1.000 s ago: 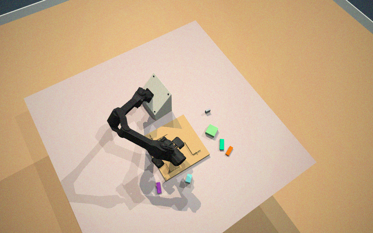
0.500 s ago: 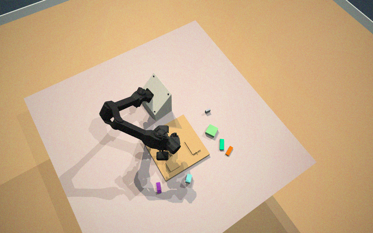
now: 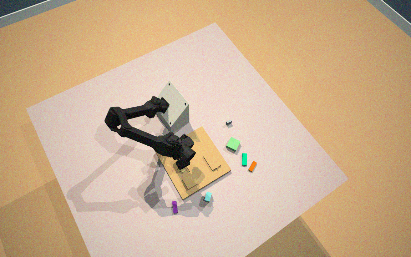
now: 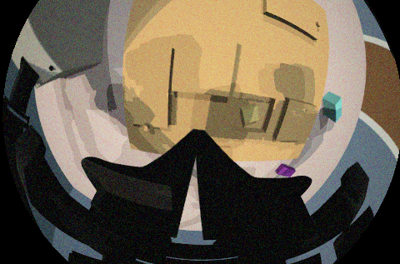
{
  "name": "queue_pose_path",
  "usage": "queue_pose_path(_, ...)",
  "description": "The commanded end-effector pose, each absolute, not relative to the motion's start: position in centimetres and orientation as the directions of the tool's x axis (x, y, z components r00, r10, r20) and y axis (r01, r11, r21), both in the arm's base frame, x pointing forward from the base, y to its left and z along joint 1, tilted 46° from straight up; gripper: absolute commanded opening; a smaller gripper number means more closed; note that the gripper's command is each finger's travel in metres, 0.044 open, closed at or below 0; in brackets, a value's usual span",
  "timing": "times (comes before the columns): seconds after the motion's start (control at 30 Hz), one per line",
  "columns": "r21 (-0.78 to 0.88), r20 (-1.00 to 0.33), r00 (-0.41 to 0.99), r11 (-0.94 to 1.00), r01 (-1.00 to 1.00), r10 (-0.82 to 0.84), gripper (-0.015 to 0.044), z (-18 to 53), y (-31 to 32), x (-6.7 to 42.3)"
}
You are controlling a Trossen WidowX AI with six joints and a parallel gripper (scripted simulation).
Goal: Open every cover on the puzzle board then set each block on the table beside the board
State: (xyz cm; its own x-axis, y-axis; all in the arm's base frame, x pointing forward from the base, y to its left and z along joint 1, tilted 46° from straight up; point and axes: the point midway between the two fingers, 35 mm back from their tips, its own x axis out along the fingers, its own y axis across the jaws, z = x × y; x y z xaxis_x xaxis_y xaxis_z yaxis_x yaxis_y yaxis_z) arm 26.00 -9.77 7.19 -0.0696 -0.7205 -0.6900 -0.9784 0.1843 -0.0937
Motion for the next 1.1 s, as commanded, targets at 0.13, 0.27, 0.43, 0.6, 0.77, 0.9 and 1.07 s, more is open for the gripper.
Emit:
queue_pose_path(0.13, -0.080, -0.693, -0.066, 0.168, -0.983, -0.718, 0.0000, 7.14, -9.66, 25.92)
queue_pose_path(0.27, -0.080, -0.693, -0.066, 0.168, -0.983, -0.718, 0.0000, 7.14, -9.66, 25.92)
queue_pose_path(0.43, -0.080, -0.693, -0.066, 0.168, -0.983, -0.718, 0.0000, 7.14, -9.66, 25.92)
queue_pose_path(0.6, -0.080, -0.693, -0.066, 0.168, -0.983, -0.718, 0.0000, 7.10, -9.69, 25.92)
queue_pose_path(0.77, -0.080, -0.693, -0.066, 0.168, -0.983, -0.718, 0.0000, 6.81, -9.96, 25.94)
queue_pose_path(0.9, -0.080, -0.694, -0.066, 0.168, -0.983, -0.717, 0.0000, 6.52, -10.23, 25.95)
queue_pose_path(1.07, -0.080, -0.694, -0.066, 0.168, -0.983, -0.717, 0.0000, 6.16, -10.57, 25.96)
